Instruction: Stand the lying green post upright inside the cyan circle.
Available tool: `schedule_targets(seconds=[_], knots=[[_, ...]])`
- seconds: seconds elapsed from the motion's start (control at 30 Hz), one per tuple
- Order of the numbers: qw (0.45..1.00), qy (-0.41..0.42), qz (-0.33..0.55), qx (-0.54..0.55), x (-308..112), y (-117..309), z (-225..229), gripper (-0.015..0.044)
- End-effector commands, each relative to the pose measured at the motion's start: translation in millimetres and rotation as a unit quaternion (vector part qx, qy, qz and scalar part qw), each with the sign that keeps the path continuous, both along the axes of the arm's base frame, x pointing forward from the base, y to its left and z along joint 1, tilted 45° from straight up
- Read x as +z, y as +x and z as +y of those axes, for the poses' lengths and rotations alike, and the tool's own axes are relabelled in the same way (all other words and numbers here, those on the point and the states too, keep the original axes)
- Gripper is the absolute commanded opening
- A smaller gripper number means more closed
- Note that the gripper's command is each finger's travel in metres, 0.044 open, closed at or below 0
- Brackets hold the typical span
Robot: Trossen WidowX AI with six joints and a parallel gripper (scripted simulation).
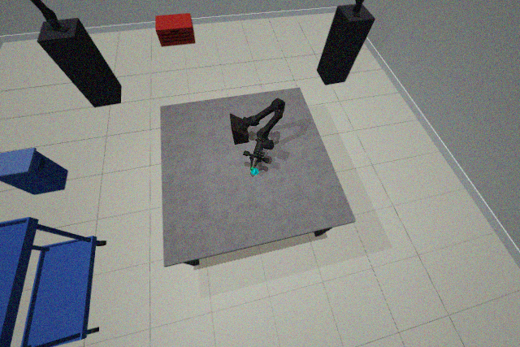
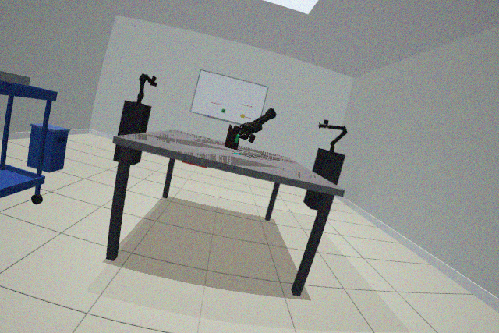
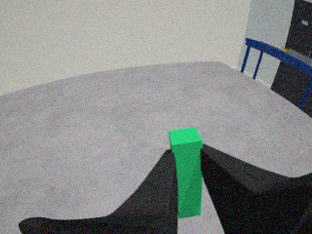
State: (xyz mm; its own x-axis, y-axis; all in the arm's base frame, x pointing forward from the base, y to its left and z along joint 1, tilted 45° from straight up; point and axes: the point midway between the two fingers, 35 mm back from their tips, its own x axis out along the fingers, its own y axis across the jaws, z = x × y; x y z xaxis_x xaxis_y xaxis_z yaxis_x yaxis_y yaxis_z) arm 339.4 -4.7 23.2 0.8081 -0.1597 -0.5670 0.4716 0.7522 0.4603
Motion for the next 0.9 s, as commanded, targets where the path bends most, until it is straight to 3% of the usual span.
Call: schedule_targets(seconds=[0.0, 0.87], knots=[[1.000, 0.002, -0.009, -0.006, 1, -5, 1, 0.0023], [0.993, 0.025, -0.098, -0.053, 23, -22, 0, 0.0023]])
